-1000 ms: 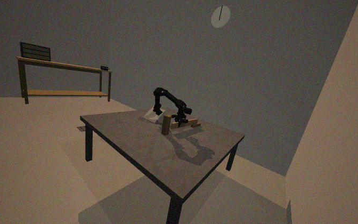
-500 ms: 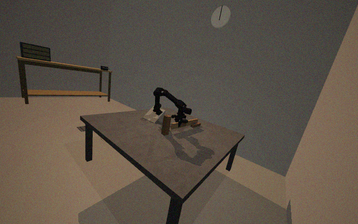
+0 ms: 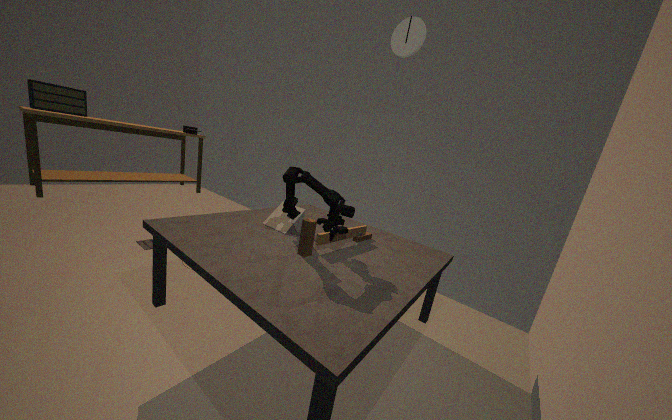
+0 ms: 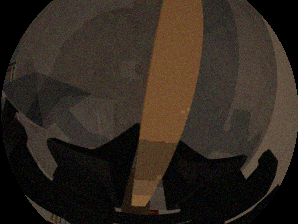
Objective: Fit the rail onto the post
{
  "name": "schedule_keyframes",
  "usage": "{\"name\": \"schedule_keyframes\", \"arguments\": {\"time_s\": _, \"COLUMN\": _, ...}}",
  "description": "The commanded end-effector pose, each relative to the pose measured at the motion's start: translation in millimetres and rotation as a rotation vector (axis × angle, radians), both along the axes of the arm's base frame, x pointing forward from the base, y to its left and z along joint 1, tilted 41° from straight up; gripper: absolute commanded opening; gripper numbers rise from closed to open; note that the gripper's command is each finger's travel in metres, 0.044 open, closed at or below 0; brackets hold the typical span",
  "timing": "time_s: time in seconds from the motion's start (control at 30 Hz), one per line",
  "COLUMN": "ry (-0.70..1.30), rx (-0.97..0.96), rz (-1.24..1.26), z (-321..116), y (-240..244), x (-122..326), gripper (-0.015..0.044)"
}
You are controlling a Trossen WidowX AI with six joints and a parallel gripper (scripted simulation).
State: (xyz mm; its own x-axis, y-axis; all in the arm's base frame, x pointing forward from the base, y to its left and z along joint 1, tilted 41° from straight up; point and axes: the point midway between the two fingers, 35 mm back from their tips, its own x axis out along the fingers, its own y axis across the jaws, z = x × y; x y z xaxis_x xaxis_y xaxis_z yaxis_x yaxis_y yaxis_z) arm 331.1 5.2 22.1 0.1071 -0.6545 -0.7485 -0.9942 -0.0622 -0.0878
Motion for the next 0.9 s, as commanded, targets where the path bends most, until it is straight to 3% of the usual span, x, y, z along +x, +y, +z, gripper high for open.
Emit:
{"name": "schedule_keyframes", "arguments": {"time_s": 0.0, "ry": 0.0, "rx": 0.008, "rz": 0.004, "z": -0.5, "y": 1.8, "x": 0.2, "gripper": 0.0}}
{"name": "schedule_keyframes", "arguments": {"time_s": 0.87, "ry": 0.0, "rx": 0.008, "rz": 0.004, "z": 3.1, "y": -2.0, "x": -0.2, "gripper": 0.0}}
